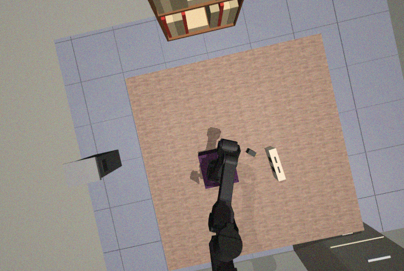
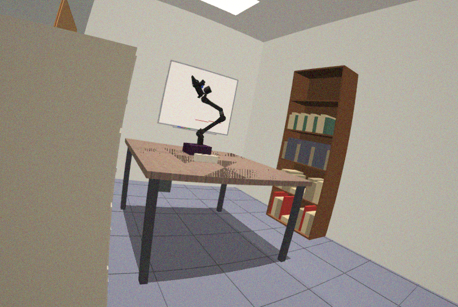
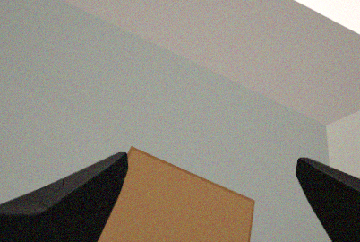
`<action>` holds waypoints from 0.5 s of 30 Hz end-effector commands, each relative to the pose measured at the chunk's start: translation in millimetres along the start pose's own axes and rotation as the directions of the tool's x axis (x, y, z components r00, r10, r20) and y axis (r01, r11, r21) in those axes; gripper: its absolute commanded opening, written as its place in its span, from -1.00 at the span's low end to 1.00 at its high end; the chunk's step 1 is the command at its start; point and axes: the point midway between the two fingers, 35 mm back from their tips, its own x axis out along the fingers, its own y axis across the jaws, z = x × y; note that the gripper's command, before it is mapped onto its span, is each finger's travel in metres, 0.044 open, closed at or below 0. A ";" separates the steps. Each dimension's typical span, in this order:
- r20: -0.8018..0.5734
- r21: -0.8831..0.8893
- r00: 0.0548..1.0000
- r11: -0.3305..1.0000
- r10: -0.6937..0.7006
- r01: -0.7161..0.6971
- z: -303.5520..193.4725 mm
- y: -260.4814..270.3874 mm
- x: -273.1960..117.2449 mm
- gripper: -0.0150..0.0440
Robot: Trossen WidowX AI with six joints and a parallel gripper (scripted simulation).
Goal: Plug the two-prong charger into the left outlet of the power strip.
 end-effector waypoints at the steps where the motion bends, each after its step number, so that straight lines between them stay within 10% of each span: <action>1: -0.038 0.066 0.999 0.998 0.023 -0.021 -16.1 7.0 2.7 1.00; 15: -0.144 0.287 0.978 0.952 0.154 -0.108 -63.5 45.8 11.3 1.00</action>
